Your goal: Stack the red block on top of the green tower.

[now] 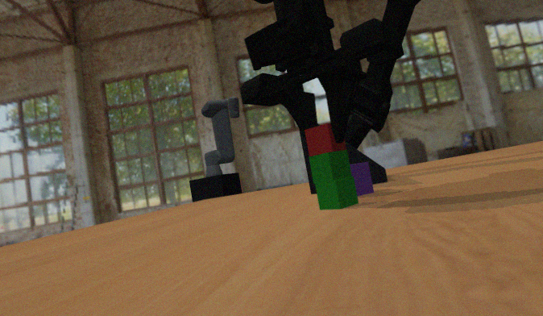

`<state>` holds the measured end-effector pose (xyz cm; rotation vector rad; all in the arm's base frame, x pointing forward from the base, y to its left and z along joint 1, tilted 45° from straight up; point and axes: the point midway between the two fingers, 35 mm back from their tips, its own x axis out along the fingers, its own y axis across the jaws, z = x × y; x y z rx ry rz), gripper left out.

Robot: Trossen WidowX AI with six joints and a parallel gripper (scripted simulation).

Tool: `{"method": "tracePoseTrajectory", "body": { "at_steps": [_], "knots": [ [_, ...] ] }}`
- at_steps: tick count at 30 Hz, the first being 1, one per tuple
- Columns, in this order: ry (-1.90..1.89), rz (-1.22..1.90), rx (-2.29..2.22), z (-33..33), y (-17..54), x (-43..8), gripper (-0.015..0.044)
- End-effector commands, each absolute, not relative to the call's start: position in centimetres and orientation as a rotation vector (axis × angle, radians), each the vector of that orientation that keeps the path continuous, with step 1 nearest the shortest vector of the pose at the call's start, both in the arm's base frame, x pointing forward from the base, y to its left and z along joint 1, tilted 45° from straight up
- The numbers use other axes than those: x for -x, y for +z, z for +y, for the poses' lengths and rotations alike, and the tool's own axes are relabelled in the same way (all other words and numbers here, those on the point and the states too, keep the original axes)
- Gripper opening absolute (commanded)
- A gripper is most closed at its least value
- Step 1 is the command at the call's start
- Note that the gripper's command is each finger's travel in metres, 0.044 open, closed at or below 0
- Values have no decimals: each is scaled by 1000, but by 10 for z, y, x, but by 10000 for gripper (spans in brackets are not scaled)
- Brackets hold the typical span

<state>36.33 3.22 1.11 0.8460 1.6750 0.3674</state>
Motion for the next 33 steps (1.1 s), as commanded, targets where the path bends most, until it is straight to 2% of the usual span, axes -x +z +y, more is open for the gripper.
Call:
{"method": "tracePoseTrajectory", "body": {
  "at_steps": [1,5,22,33],
  "knots": [
    [368,1677,-851,34,10,-363,0],
    [367,1677,-851,30,13,-364,0],
    [367,1675,-846,32,11,-364,440],
    [367,1675,-846,32,11,-364,440]
  ]
}}
